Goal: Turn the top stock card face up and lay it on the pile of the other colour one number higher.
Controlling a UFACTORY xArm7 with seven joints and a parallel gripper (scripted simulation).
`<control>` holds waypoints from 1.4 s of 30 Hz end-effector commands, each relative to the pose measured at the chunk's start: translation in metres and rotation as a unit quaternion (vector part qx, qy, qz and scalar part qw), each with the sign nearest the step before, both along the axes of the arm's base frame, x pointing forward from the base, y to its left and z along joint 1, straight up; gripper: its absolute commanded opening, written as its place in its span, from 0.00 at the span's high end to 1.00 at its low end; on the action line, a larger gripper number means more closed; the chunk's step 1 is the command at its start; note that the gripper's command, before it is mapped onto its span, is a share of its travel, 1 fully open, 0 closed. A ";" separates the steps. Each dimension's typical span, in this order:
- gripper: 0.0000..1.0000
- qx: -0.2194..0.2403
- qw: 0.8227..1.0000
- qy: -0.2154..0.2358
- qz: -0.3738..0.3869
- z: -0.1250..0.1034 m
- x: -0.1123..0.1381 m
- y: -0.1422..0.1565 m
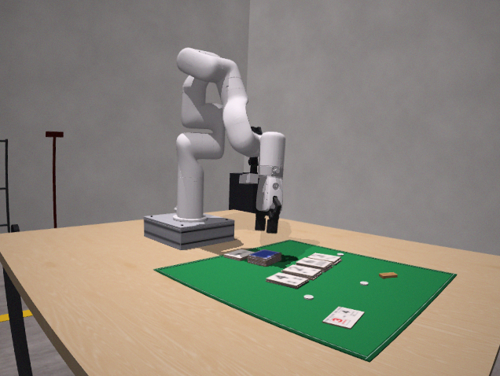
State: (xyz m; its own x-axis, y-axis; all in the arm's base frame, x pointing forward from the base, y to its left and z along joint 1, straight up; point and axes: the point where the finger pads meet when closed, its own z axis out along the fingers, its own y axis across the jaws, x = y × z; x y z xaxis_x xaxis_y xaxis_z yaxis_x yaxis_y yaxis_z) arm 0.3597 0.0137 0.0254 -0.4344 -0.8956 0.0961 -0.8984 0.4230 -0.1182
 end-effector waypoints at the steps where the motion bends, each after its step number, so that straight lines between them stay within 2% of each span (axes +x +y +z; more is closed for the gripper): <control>1: 0.13 0.025 0.990 0.022 0.135 0.001 0.002 0.000; 3: 0.13 0.025 0.990 0.022 0.135 0.001 0.002 0.000; 4: 0.13 0.028 0.980 0.030 0.195 0.001 0.002 0.000; 11: 0.13 0.056 0.948 0.053 0.308 -0.002 0.002 0.000; 20: 0.13 0.056 0.948 0.053 0.308 -0.010 0.001 0.000; 35: 0.13 0.056 0.948 0.053 0.308 -0.041 0.001 0.000; 42: 0.13 0.056 0.948 0.053 0.308 -0.048 0.001 0.000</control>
State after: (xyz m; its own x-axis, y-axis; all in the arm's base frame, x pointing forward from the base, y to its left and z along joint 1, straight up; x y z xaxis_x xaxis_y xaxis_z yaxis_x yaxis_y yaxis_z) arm 0.3586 0.0136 -0.0181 0.1831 -0.9831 -0.0073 -0.9831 -0.1832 0.0048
